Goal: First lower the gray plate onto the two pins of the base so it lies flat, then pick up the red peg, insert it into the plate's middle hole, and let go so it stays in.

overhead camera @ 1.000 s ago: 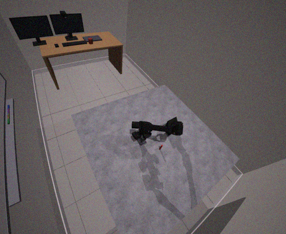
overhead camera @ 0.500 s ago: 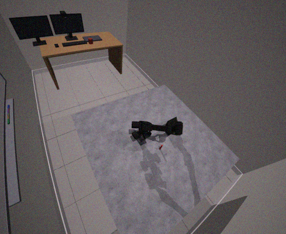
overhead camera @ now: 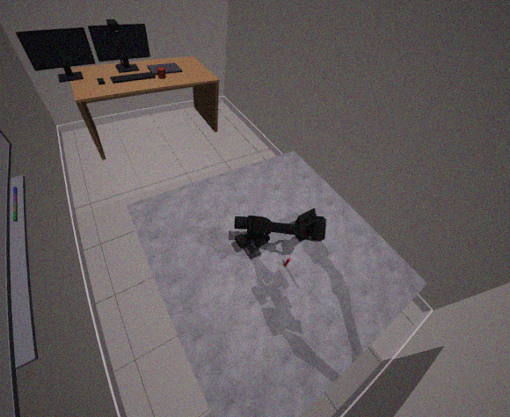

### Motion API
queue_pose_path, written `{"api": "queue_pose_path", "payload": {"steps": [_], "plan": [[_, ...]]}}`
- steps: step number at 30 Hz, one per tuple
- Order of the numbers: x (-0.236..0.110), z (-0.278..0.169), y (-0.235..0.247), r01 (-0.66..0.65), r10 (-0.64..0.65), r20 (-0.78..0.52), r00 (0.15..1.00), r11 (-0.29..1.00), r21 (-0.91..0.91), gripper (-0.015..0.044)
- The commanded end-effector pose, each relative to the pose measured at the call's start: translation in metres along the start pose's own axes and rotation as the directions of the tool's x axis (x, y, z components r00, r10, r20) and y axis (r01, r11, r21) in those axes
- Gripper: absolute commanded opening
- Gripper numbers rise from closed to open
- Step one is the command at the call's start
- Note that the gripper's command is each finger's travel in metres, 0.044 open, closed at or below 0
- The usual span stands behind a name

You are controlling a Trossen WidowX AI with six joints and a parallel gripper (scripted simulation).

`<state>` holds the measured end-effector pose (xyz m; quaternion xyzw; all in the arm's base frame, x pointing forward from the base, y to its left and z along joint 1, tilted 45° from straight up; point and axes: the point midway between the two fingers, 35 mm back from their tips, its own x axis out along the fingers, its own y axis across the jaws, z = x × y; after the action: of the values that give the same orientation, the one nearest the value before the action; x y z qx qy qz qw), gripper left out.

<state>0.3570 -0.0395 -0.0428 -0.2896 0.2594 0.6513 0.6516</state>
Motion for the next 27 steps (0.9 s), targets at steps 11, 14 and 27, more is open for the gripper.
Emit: {"api": "queue_pose_path", "payload": {"steps": [11,14,27], "plan": [[0.018,0.0,0.002,-0.005,0.005,0.0,1.0,1.0,0.005,0.0],[0.023,0.0,0.002,-0.005,0.005,0.0,1.0,1.0,0.005,0.0],[0.034,0.0,0.0,-0.004,0.004,-0.003,1.0,1.0,0.0,0.0]]}}
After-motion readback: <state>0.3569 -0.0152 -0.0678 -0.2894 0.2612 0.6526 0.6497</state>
